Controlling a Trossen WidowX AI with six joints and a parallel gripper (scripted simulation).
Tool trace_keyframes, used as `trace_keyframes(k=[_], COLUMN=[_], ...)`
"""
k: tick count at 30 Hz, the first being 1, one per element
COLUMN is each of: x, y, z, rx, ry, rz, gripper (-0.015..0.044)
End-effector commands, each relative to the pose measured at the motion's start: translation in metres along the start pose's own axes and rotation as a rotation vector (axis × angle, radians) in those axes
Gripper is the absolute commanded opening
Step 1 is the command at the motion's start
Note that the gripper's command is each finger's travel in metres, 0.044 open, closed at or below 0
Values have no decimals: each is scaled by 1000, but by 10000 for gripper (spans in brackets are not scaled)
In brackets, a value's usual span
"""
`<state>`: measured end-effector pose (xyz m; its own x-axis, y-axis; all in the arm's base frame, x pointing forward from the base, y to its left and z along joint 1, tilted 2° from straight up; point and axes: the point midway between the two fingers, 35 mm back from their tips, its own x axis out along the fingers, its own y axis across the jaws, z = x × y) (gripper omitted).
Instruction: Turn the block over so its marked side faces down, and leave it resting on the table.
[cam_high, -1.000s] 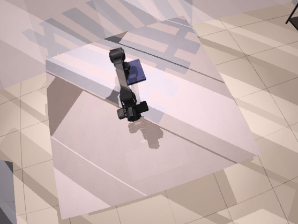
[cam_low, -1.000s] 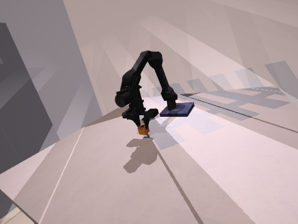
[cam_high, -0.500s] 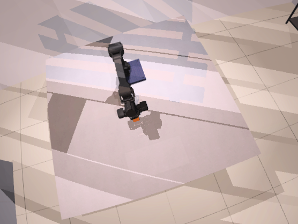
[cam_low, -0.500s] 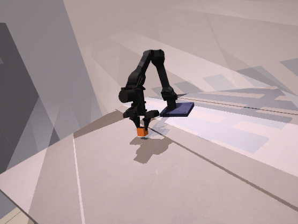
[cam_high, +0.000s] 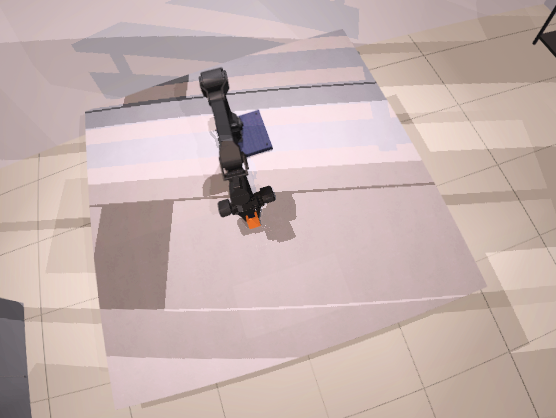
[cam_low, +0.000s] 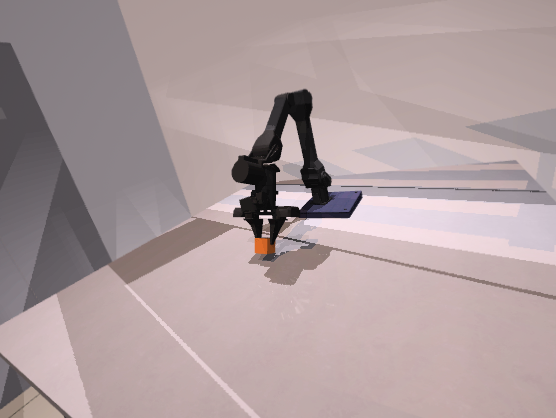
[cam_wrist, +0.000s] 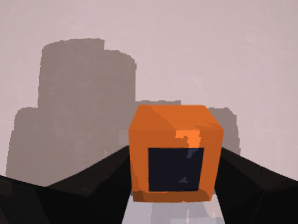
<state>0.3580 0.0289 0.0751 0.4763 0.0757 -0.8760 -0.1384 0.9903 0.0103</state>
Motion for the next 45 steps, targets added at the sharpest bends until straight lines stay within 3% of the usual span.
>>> trace_keyframes(k=[1, 9, 27, 45], x=[-2, -1, 31, 25], y=[1, 1, -1, 1], z=[-1, -2, -3, -17], rx=[-6, -6, -2, -5], ry=[-69, -101, -374, -608], rz=[5, 5, 5, 6], gripper=[0, 0, 0, 0])
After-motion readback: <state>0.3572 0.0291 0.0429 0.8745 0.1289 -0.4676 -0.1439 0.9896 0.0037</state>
